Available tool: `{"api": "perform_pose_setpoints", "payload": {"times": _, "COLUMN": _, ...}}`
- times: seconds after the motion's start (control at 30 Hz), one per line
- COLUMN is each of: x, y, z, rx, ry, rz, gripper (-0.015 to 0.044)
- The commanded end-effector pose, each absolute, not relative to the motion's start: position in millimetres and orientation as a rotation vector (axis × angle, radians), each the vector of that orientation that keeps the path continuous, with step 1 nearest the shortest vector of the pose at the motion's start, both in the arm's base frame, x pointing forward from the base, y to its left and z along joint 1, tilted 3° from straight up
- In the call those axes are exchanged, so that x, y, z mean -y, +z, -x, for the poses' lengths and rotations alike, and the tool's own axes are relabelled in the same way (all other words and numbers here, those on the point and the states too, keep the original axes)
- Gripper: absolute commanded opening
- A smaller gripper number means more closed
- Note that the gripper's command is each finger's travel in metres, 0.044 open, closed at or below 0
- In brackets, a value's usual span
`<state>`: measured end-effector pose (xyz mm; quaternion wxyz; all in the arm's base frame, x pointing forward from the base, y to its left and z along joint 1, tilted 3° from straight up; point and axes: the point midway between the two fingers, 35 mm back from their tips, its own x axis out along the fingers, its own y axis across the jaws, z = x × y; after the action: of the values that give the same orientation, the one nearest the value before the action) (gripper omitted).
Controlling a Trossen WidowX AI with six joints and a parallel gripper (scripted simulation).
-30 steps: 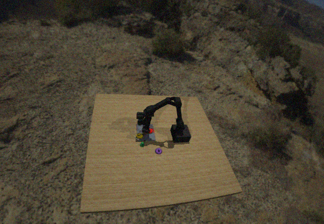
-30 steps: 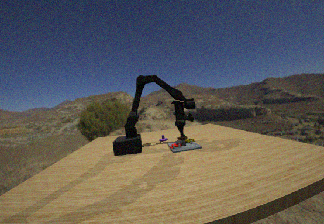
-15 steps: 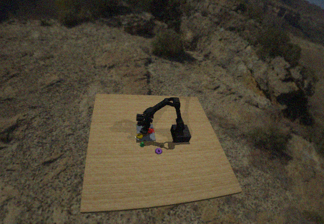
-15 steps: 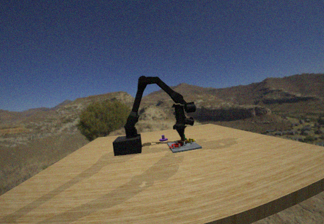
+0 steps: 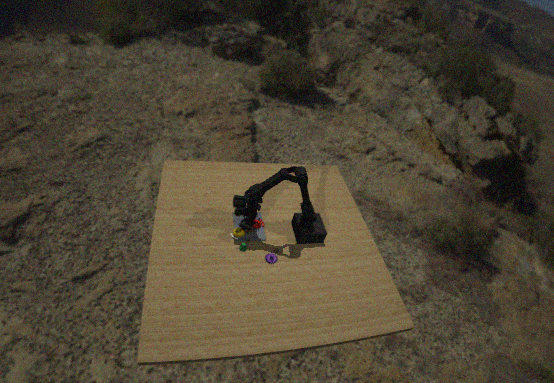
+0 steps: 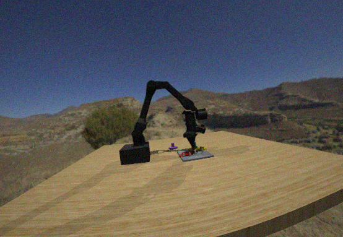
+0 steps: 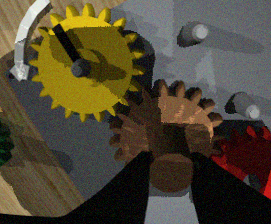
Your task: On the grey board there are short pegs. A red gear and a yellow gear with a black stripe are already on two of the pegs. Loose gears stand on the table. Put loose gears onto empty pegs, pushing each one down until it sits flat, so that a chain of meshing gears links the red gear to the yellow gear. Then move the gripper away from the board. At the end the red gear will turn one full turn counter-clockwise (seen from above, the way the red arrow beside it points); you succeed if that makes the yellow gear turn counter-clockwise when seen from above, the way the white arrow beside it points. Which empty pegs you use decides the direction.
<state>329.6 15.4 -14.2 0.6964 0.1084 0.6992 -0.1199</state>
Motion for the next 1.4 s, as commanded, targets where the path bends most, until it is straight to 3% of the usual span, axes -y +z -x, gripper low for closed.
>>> {"api": "perform_pose_setpoints", "payload": {"times": 0.0, "x": -15.4, "y": -15.5, "z": -329.3, "rx": -1.566, "ry": -0.212, "rz": -0.182, "gripper": 0.0000}}
{"api": "perform_pose_setpoints", "payload": {"times": 0.53, "x": -14.4, "y": -19.4, "z": -329.8, "rx": -1.573, "ry": -0.125, "rz": -0.095, "gripper": 0.0000}}
{"api": "perform_pose_setpoints", "payload": {"times": 0.73, "x": -14.7, "y": -16.8, "z": -329.5, "rx": -1.569, "ry": -0.179, "rz": -0.149, "gripper": 0.0140}}
{"api": "perform_pose_setpoints", "payload": {"times": 1.13, "x": -15.8, "y": 30.5, "z": -329.7, "rx": -1.564, "ry": -0.227, "rz": -0.198, "gripper": 0.0140}}
{"api": "perform_pose_setpoints", "payload": {"times": 1.37, "x": -16.3, "y": 71.9, "z": -326.0, "rx": -1.565, "ry": -0.217, "rz": -0.189, "gripper": 0.0324}}
